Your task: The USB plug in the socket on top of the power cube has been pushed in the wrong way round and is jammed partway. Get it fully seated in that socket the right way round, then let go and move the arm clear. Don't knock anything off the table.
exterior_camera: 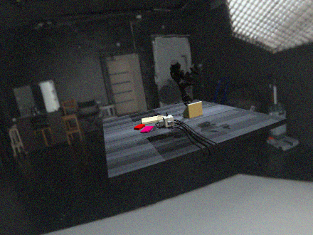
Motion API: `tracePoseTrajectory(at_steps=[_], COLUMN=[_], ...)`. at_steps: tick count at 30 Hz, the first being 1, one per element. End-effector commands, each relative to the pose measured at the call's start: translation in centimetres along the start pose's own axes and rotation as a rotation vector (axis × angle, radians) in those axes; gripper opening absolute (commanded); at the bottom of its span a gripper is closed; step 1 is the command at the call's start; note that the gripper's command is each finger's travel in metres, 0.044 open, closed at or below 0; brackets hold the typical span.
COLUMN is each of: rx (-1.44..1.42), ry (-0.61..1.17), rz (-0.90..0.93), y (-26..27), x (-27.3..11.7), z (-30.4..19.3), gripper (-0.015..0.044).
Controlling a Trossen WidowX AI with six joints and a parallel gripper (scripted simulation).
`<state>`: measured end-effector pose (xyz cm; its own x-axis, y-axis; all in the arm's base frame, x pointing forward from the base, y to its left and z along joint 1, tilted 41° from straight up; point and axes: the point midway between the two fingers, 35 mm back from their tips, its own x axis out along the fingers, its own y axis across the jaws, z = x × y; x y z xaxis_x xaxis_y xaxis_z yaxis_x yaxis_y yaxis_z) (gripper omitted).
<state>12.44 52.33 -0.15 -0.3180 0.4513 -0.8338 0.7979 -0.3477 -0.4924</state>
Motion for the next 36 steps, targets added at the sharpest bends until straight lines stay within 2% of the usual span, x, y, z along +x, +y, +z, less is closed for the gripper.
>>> tracePoseTrajectory(at_steps=[1,2,9,16,22,30,36], rx=[0.019,0.074,0.835,1.595,2.212,2.708,3.037], ry=[-0.001,-0.003,0.023,0.161,0.383,0.683,0.992], rz=[0.004,0.015,0.179,0.342,0.455,0.522,0.524], y=[0.1,0.4,4.9,9.2,12.5,15.3,17.1], x=[0.0,-0.2,-2.2,-4.6,-7.0,-9.5,-11.5], z=[0.0,0.1,1.8,4.0,6.2,8.6,10.5], gripper=[0.0426,0.044,0.044,0.044,0.044,0.044,0.044])
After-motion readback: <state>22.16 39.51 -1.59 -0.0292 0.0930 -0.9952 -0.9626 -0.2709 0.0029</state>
